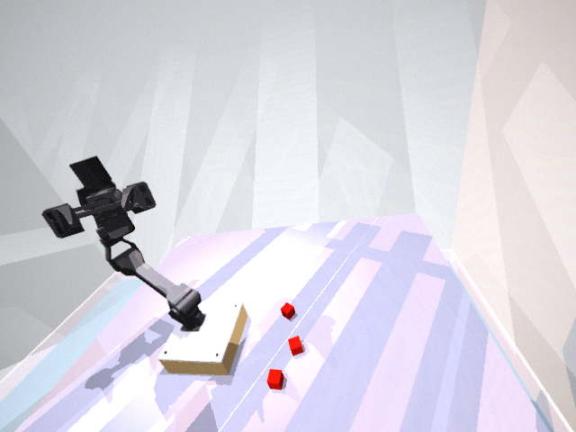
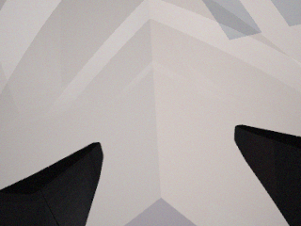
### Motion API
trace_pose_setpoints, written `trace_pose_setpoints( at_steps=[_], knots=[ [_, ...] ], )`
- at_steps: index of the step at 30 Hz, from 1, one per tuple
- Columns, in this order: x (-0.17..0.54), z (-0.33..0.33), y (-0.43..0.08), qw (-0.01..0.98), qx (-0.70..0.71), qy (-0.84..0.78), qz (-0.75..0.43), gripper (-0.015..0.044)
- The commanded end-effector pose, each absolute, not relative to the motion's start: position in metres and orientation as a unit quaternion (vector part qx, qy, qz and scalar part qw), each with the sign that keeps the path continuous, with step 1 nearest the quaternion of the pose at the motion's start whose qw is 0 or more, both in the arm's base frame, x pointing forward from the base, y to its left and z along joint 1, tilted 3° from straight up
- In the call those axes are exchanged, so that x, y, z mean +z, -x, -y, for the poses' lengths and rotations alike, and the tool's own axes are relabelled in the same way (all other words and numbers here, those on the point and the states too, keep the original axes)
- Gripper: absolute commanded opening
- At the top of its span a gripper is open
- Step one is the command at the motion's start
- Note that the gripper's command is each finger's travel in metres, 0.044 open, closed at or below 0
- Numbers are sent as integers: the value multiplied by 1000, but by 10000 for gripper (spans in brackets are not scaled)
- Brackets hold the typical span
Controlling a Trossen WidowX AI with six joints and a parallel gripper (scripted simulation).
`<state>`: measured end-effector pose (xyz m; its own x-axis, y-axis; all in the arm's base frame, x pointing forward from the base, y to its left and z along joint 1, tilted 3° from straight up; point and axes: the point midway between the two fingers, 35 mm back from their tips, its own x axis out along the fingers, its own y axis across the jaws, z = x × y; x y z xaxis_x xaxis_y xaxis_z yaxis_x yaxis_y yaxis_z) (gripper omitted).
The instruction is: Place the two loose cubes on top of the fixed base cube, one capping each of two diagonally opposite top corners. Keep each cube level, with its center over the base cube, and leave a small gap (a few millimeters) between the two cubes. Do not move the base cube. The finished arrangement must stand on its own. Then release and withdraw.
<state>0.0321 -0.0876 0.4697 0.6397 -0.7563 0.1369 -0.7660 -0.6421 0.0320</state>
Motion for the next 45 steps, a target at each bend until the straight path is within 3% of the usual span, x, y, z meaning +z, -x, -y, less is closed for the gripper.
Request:
trace_pose_setpoints(
  at_steps=[1, 5, 6, 27, 45],
  knots=[
    [470, 88, -33, 48, 52, -904, 421, 374],
    [464, 93, -52, 134, -15, -901, 412, 269],
    [463, 94, -58, 159, -34, -898, 408, 265],
    [406, 123, -163, 630, -351, -675, 155, 265],
    [332, 139, -231, 850, -382, -305, -199, 265]
  ],
)
